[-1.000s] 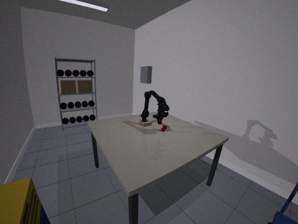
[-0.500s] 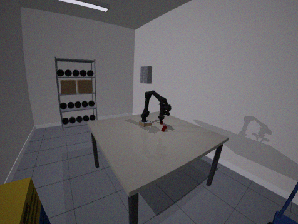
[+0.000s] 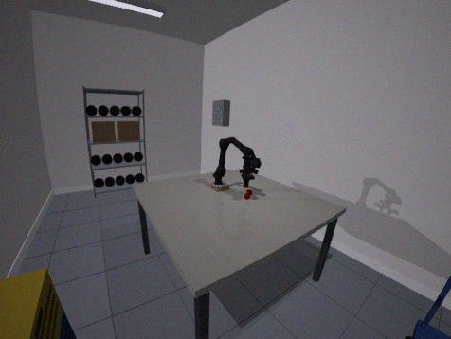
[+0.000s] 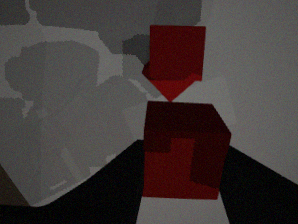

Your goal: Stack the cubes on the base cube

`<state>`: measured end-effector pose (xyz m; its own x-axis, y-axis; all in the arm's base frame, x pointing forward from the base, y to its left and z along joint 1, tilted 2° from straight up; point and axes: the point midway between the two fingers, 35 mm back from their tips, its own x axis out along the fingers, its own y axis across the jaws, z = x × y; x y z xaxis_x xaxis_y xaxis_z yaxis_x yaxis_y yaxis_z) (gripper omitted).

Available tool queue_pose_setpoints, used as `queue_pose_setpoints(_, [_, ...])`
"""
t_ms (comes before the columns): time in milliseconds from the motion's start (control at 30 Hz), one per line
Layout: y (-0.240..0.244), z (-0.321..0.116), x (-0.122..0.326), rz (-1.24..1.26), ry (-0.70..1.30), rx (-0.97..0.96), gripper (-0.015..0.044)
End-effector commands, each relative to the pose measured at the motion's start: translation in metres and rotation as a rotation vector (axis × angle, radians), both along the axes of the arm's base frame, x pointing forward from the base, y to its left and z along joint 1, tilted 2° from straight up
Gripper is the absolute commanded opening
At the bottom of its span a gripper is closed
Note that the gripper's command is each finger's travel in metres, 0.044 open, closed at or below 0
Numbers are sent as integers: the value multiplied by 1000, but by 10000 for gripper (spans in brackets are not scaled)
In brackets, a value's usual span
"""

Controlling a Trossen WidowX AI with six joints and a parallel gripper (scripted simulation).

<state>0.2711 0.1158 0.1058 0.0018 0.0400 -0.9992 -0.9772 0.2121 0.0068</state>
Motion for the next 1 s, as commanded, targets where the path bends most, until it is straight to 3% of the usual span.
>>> queue_pose_setpoints(0, [0,-8,0,15,3,-8,105])
queue_pose_setpoints(967, [1,-57,0,14,3,-7,105])
